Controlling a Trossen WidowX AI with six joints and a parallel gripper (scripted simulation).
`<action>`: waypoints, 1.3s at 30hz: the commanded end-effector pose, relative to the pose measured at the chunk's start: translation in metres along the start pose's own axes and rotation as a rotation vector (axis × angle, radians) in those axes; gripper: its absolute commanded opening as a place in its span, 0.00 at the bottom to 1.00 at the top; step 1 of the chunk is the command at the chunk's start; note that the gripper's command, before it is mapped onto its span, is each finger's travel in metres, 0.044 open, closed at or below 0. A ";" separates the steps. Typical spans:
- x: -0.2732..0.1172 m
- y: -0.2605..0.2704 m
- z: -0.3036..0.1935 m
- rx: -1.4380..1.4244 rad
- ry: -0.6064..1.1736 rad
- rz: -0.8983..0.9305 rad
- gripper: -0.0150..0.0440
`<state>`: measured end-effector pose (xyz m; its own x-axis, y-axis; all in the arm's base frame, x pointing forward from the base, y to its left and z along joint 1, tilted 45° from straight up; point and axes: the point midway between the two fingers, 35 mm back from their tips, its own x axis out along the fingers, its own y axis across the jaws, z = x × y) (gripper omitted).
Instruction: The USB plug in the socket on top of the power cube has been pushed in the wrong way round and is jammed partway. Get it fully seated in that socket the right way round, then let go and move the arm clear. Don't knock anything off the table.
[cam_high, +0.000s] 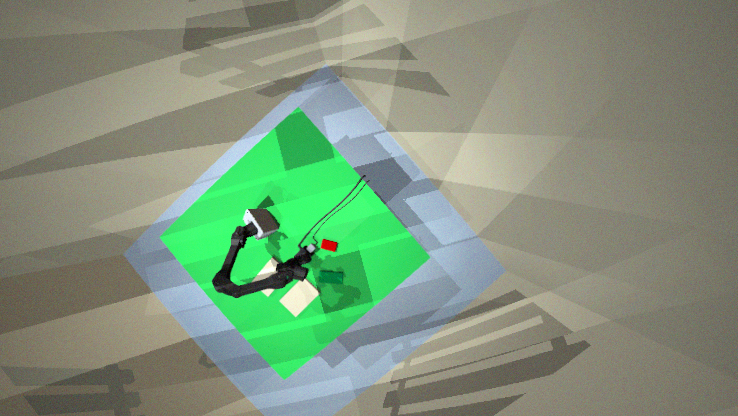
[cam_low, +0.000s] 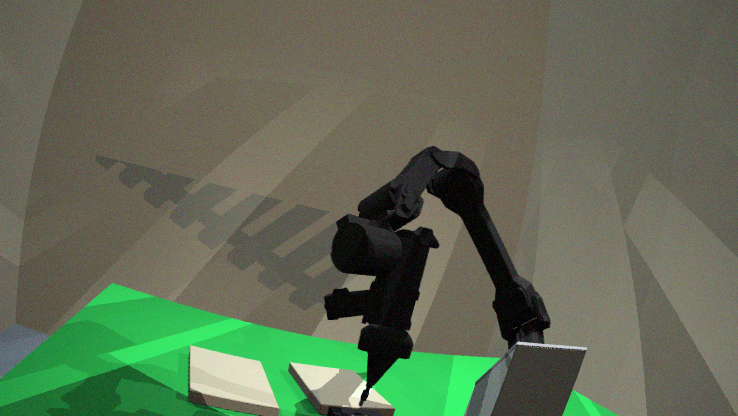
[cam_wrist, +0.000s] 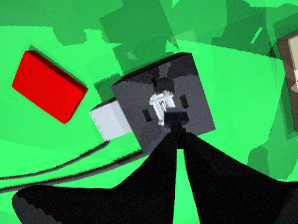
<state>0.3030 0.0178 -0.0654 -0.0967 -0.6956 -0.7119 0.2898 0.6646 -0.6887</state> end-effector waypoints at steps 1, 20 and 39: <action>0.000 0.000 0.000 0.107 0.000 0.000 0.25; 0.000 0.000 0.000 0.604 0.000 0.000 0.25; 0.000 0.000 0.000 1.102 0.000 -0.001 0.25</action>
<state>0.3030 0.0177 -0.0654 -0.0967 -0.6956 -0.7119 0.9632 0.1146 -0.2429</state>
